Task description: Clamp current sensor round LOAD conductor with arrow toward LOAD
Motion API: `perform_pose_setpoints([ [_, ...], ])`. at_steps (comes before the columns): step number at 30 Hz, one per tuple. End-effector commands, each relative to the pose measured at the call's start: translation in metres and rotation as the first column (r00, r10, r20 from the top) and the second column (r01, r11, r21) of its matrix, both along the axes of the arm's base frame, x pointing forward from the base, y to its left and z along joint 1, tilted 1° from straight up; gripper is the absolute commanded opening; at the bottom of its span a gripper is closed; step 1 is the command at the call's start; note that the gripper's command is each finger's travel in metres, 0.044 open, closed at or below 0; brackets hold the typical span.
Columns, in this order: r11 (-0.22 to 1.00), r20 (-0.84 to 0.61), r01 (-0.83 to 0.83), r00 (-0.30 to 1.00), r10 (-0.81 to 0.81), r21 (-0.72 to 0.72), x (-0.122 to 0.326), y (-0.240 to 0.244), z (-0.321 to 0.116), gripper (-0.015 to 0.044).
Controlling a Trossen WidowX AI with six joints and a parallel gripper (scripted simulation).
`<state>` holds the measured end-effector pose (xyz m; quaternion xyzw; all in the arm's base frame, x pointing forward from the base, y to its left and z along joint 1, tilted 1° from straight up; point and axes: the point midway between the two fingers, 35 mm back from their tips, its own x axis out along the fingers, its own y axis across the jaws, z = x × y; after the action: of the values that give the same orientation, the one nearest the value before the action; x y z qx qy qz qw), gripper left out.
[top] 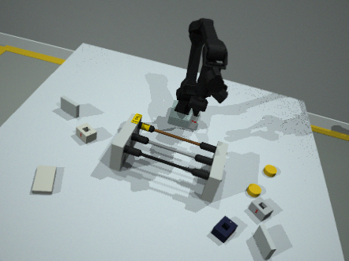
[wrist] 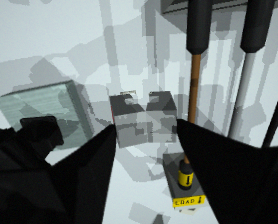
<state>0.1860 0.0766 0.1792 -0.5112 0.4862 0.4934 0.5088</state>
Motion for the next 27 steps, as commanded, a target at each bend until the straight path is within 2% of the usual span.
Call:
perform_pose_setpoints([
  [1,0.996,0.001,0.094,0.996,-0.094,0.008,0.002,0.001,0.003,0.0],
  [13,0.863,-0.007,0.505,0.863,-0.505,0.025,0.013,0.001,0.004,0.0],
  [27,0.508,-0.025,0.86,0.509,-0.86,0.038,0.025,0.002,0.003,0.0],
])
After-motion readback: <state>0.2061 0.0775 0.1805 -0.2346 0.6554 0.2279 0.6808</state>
